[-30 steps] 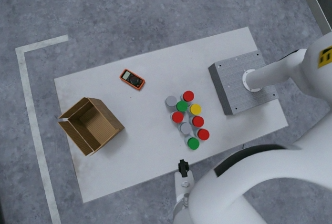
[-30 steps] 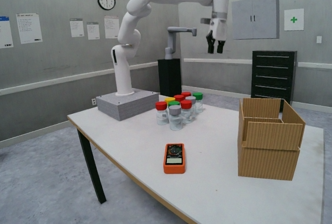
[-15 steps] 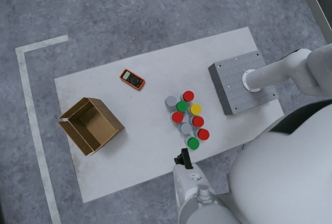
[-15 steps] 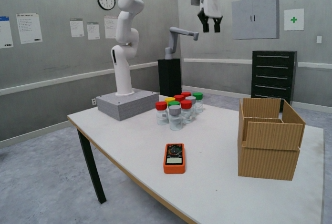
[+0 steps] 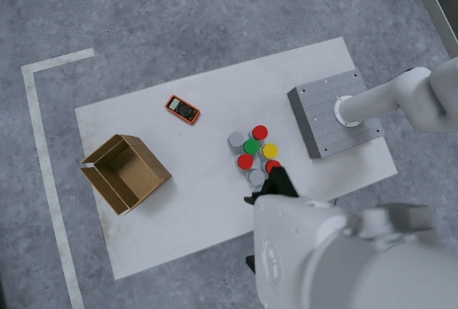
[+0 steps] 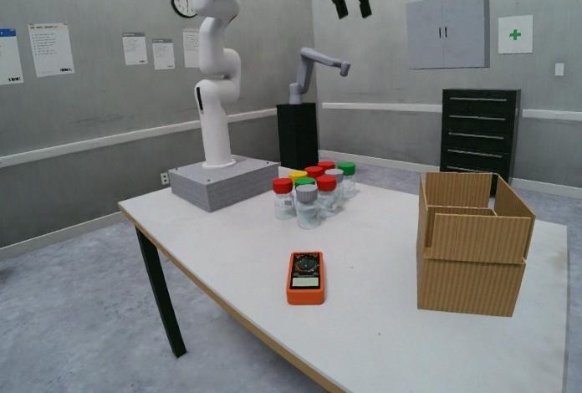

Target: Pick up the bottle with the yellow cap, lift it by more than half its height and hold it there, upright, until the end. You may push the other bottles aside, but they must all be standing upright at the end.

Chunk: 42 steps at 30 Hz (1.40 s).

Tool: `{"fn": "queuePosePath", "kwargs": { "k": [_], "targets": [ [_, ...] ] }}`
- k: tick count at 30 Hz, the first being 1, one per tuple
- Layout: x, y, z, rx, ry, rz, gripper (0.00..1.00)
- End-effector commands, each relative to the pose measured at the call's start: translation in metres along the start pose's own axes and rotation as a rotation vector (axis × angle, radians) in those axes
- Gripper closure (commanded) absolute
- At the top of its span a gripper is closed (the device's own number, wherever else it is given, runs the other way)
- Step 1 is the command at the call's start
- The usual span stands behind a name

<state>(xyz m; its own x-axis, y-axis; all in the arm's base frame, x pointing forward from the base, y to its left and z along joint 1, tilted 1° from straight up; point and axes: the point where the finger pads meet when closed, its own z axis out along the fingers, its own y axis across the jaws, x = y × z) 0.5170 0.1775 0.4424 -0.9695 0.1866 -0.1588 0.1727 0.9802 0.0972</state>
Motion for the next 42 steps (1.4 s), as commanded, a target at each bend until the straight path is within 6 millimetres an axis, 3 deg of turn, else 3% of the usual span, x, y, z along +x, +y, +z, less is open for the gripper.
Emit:
{"fn": "queuePosePath", "kwargs": {
  "k": [1, 8, 15, 32, 42],
  "targets": [
    [-0.005, -0.017, -0.035, -0.022, -0.057, 0.030, 0.21],
    [-0.007, -0.031, -0.060, -0.038, -0.100, 0.056, 0.21],
    [-0.007, -0.035, -0.067, -0.042, -0.112, 0.063, 0.21],
    [-0.004, -0.034, -0.017, -0.013, -0.055, 0.096, 0.21],
    [0.005, -0.040, 0.039, 0.021, 0.002, 0.147, 0.21]
  ]
}}
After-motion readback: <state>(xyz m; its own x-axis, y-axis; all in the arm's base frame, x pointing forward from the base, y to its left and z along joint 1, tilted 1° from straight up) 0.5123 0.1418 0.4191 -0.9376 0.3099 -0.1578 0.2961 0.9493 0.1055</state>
